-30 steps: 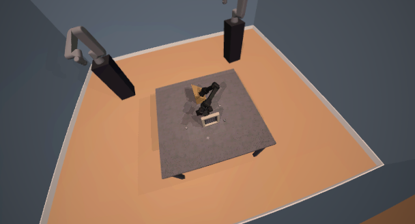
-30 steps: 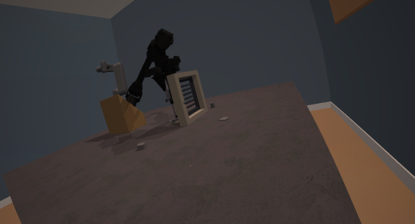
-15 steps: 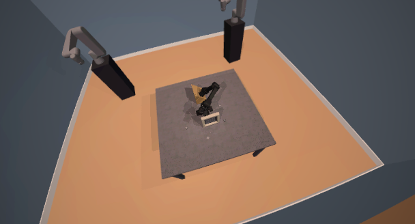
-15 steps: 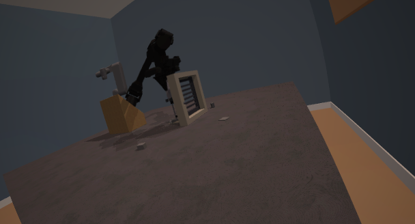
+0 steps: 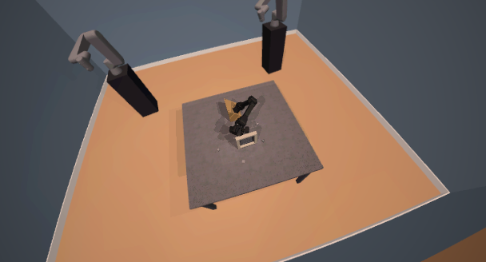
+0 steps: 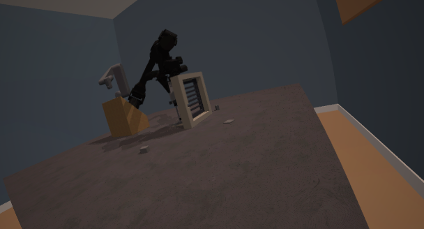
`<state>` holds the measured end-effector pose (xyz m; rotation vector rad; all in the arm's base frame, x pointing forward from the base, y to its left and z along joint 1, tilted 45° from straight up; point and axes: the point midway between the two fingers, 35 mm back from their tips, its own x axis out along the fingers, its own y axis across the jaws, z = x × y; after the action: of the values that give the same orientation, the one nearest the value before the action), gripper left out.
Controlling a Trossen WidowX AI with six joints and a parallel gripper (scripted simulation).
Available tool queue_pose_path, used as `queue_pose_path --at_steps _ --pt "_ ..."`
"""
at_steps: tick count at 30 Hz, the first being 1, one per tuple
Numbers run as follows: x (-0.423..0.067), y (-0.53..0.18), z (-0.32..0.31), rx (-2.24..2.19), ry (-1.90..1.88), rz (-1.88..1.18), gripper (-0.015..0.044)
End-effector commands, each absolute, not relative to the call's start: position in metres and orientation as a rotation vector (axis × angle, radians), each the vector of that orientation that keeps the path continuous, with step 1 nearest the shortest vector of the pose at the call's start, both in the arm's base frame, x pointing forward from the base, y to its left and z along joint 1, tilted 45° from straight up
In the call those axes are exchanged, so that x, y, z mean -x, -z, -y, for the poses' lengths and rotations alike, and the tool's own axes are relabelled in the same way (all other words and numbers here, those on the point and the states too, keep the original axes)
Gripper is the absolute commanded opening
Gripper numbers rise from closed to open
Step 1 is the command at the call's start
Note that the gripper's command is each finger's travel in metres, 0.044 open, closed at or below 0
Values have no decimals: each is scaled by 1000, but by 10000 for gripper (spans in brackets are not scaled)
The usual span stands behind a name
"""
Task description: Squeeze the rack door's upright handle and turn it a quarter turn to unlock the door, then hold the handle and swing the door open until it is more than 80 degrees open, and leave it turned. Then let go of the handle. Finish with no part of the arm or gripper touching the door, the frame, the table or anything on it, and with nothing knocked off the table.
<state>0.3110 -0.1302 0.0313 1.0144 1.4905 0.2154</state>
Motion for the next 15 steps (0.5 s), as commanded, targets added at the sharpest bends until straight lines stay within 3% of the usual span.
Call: queue_pose_path --at_steps 1,15 --pt "-312 -31 130 -1161 -80 -1528 10" --pt "-312 -31 130 -1691 483 -1602 10"
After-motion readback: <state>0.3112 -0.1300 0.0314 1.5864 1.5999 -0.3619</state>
